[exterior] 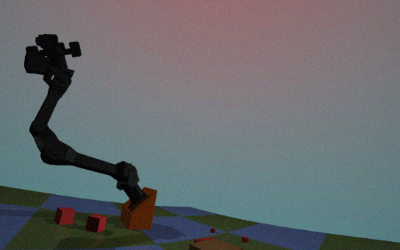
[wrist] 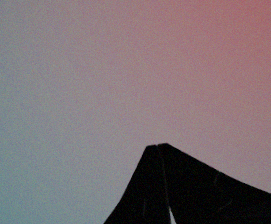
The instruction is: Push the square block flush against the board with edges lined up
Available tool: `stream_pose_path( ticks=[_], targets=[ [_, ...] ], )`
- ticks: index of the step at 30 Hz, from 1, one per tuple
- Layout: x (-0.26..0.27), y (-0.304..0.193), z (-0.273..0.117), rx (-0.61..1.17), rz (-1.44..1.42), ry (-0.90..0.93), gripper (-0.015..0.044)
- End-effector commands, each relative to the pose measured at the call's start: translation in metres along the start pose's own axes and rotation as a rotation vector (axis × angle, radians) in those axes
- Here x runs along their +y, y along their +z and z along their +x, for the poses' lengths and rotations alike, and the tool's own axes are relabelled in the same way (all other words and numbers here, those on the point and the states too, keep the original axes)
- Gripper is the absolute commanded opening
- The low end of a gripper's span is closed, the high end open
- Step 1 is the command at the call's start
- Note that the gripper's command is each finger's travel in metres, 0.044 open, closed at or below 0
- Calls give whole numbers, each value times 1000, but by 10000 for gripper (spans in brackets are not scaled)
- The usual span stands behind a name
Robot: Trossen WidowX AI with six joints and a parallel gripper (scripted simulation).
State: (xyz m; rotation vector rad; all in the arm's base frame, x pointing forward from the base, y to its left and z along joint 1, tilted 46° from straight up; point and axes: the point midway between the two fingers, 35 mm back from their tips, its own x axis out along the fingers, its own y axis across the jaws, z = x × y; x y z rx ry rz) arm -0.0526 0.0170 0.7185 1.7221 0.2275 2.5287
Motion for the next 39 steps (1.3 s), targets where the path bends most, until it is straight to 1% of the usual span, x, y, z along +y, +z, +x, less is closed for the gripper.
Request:
stream_pose_path(
  ticks=[1,11,20,29,39],
  targets=[
    [-34,-11,2,16,-70,-99,0],
    [-109,-28,-3,55,-201,-302,0],
    [-193,-35,-23,101,-337,-533,0],
    [-281,-35,-64,161,-462,-789,0],
    [-360,-25,-126,249,-583,-1063,0]
  ],
)
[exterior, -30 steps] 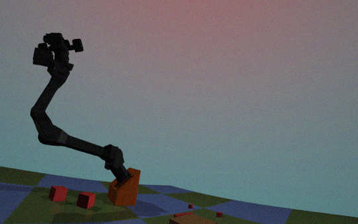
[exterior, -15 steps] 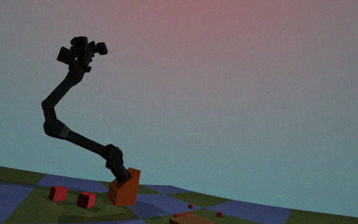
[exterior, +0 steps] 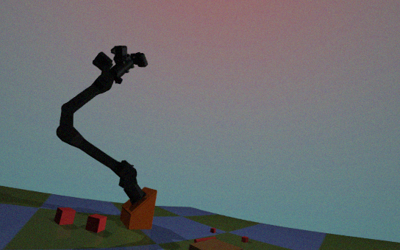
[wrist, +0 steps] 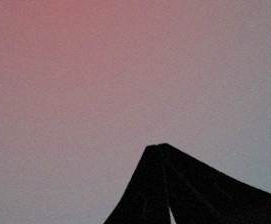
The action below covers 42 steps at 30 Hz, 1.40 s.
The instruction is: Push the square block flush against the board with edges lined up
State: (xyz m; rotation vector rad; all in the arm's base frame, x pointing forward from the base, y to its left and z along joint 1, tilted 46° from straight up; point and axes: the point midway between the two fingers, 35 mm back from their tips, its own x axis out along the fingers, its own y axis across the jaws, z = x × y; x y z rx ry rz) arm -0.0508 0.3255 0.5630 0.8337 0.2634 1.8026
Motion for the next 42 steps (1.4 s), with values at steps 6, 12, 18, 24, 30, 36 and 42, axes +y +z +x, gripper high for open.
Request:
stream_pose_path(
  ticks=[6,12,18,24,30,36,42],
  targets=[
    [-92,-41,17,110,-134,-260,0],
    [-152,-66,16,196,-214,-423,0],
    [-205,-86,7,284,-296,-562,0],
    [-244,-99,-5,361,-399,-653,0],
    [-300,-119,-30,486,-458,-801,0],
    [-351,-137,-63,626,-506,-941,0],
    [-396,-154,-103,783,-542,-1071,0]
  ],
)
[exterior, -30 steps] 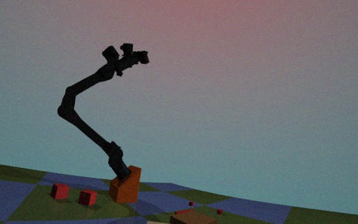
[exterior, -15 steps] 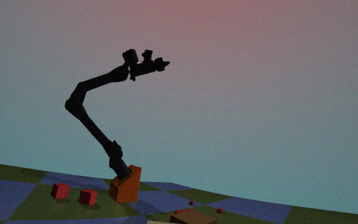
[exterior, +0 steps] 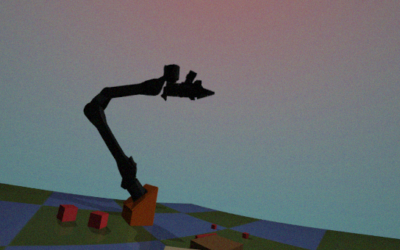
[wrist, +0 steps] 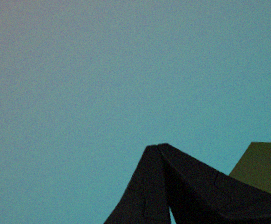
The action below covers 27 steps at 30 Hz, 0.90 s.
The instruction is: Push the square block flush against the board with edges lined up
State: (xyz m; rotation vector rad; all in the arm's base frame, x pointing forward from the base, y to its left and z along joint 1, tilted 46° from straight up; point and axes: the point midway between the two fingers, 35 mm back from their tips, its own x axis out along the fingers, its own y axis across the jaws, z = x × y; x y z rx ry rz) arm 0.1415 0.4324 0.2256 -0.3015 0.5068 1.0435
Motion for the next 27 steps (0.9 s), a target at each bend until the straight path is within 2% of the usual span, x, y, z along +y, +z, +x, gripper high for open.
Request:
stream_pose_path(
  ticks=[1,11,27],
  targets=[
    [-27,-36,21,125,-65,-87,0],
    [-78,-113,42,390,-163,-214,0],
    [-150,-224,36,825,-316,-329,0]
  ],
)
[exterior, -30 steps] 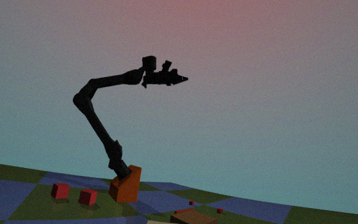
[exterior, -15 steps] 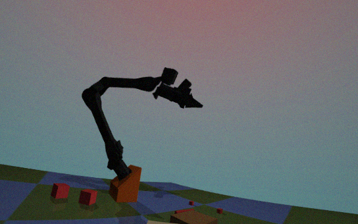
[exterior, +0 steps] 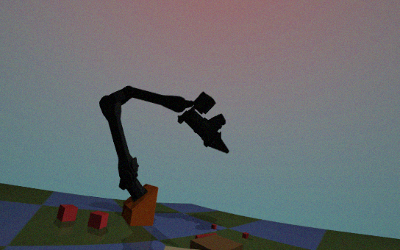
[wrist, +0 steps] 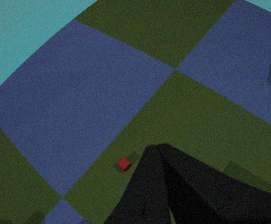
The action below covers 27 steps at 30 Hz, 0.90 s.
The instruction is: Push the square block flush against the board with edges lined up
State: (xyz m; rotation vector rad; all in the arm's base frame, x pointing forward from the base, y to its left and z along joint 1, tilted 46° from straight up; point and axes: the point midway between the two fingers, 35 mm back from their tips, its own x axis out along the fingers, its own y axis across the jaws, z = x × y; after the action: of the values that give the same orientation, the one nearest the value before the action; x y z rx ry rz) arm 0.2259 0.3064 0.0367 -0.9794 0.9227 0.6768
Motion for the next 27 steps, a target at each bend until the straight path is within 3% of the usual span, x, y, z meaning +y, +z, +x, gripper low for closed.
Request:
stream_pose_path(
  ticks=[1,14,27],
  targets=[
    [-8,-32,22,136,-71,-26,0],
    [-26,-128,64,526,-276,-17,0],
    [-36,-220,73,892,-496,103,0]
  ],
)
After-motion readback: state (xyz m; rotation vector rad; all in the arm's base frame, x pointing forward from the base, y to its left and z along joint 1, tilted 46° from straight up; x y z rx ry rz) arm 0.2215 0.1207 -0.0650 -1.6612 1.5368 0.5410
